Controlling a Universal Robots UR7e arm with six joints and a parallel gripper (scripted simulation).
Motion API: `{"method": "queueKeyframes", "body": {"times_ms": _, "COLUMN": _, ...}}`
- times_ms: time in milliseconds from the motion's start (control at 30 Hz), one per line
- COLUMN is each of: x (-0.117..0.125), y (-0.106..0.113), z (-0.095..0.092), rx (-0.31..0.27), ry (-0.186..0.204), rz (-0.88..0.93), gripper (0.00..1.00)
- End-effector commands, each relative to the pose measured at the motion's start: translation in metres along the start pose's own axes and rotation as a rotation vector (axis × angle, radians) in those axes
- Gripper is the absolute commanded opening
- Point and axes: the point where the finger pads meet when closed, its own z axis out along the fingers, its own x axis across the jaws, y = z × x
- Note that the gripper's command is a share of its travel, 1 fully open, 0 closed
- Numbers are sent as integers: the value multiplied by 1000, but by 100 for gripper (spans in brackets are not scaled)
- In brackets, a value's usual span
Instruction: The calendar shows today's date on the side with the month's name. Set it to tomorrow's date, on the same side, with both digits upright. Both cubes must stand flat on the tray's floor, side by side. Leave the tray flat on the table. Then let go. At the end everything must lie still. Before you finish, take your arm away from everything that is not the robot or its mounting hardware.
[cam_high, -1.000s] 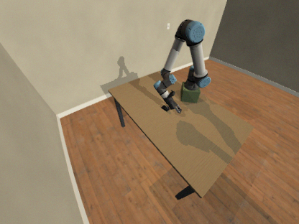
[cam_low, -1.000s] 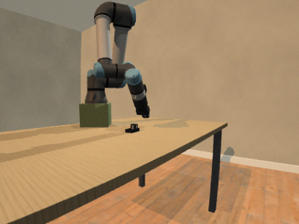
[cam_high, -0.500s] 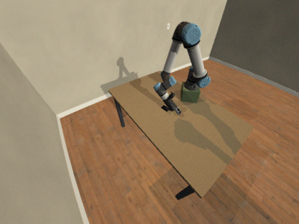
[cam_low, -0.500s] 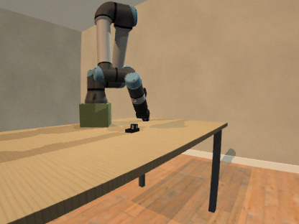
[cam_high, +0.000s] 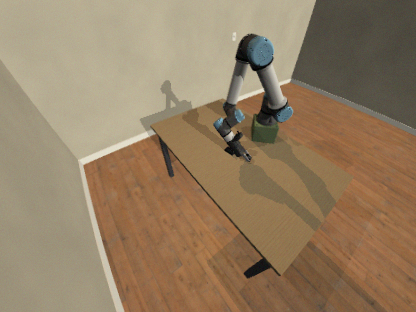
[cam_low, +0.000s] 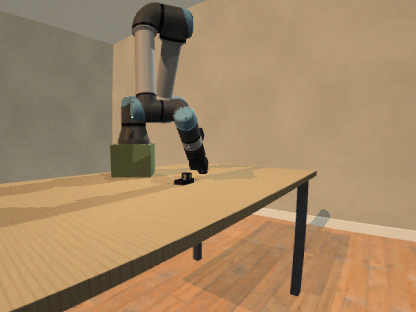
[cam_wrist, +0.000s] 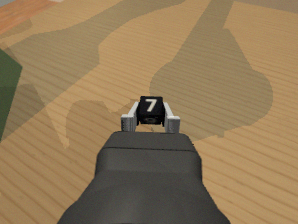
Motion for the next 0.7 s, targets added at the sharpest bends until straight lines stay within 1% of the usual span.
{"method": "queueKeyframes", "body": {"times_ms": 0, "x": 0, "y": 5, "z": 5, "rx": -1, "ry": 1, "rz": -1, "gripper": 57}}
{"method": "queueKeyframes", "body": {"times_ms": 667, "x": 0, "y": 10, "z": 9, "rx": -1, "ry": 1, "rz": -1, "gripper": 57}}
